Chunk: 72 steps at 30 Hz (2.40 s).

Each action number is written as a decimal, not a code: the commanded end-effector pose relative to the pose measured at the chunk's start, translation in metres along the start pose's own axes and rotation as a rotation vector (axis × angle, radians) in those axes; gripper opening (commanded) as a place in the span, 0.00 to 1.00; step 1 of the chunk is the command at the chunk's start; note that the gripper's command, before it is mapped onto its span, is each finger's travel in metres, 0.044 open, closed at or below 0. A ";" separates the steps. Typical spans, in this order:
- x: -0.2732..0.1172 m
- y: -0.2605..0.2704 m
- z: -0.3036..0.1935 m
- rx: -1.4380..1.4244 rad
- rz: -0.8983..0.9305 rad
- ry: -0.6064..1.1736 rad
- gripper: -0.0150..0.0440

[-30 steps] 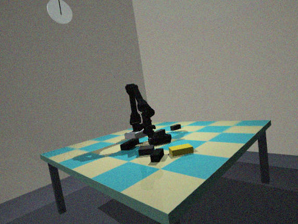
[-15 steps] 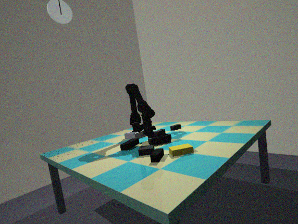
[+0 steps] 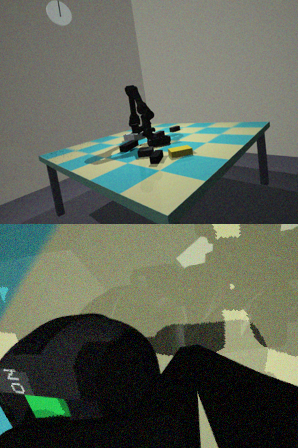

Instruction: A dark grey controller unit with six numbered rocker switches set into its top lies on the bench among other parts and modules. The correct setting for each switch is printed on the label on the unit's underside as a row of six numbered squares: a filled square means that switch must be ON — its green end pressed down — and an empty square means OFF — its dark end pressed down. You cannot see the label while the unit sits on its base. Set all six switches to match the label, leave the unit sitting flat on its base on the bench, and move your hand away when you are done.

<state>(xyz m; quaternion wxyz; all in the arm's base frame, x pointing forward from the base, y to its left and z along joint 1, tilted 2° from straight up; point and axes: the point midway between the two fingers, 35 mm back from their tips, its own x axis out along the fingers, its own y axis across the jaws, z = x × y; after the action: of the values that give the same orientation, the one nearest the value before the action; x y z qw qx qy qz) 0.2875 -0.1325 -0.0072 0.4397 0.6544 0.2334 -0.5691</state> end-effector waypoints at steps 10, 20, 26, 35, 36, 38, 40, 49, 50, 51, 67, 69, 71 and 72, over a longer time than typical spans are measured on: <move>0.001 0.007 -0.001 -0.003 0.004 0.004 0.25; 0.003 0.015 0.000 -0.003 0.005 0.004 0.25; 0.003 0.016 0.000 -0.003 0.005 0.004 0.25; 0.003 0.016 0.000 -0.003 0.005 0.004 0.25; 0.003 0.016 0.000 -0.003 0.005 0.004 0.25; 0.003 0.016 0.000 -0.003 0.005 0.004 0.25; 0.003 0.016 0.000 -0.003 0.005 0.004 0.25; 0.003 0.016 0.000 -0.003 0.005 0.004 0.25; 0.003 0.016 0.000 -0.003 0.005 0.004 0.25; 0.003 0.016 0.000 -0.003 0.005 0.004 0.25; 0.003 0.016 0.000 -0.003 0.005 0.004 0.25; 0.003 0.016 0.000 -0.003 0.005 0.004 0.25; 0.003 0.016 0.000 -0.003 0.005 0.004 0.25; 0.003 0.016 0.000 -0.003 0.005 0.004 0.25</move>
<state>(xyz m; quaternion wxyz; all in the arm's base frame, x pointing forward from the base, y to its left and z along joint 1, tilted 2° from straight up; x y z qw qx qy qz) 0.2920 -0.1357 -0.0089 0.4338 0.6502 0.2455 -0.5734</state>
